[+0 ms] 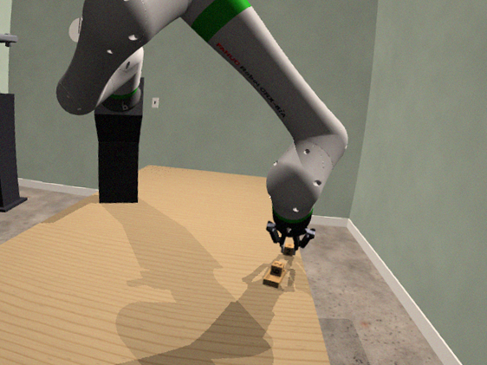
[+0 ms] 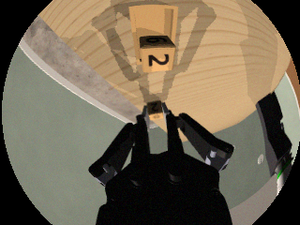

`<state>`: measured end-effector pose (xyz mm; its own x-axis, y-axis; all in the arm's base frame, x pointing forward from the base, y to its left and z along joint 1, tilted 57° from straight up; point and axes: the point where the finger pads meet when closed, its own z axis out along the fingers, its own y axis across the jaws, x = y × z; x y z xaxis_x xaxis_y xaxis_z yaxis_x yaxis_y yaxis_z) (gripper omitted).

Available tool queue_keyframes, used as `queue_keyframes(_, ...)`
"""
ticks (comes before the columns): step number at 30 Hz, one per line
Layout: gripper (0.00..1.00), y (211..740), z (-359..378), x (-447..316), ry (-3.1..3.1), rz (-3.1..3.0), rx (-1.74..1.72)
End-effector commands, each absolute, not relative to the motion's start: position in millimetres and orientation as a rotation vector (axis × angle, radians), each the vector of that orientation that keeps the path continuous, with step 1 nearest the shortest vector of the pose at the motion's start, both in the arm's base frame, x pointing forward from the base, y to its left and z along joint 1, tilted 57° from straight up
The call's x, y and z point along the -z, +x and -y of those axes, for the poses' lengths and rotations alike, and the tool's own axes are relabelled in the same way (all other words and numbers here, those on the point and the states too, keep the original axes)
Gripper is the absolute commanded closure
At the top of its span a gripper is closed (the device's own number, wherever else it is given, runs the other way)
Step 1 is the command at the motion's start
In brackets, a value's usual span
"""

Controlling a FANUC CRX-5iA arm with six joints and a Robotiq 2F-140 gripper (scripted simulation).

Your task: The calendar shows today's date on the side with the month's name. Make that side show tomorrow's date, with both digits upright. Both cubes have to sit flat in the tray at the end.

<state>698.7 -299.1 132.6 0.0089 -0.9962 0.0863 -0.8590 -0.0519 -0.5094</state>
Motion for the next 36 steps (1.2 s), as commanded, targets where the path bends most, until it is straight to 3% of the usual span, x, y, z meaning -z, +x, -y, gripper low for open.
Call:
queue_keyframes(1,0.76,698.8,298.9,-132.8,-1.979,-1.915,0.618)
queue_keyframes(36,0.76,700.8,302.9,-129.9,-1.979,-1.915,0.618)
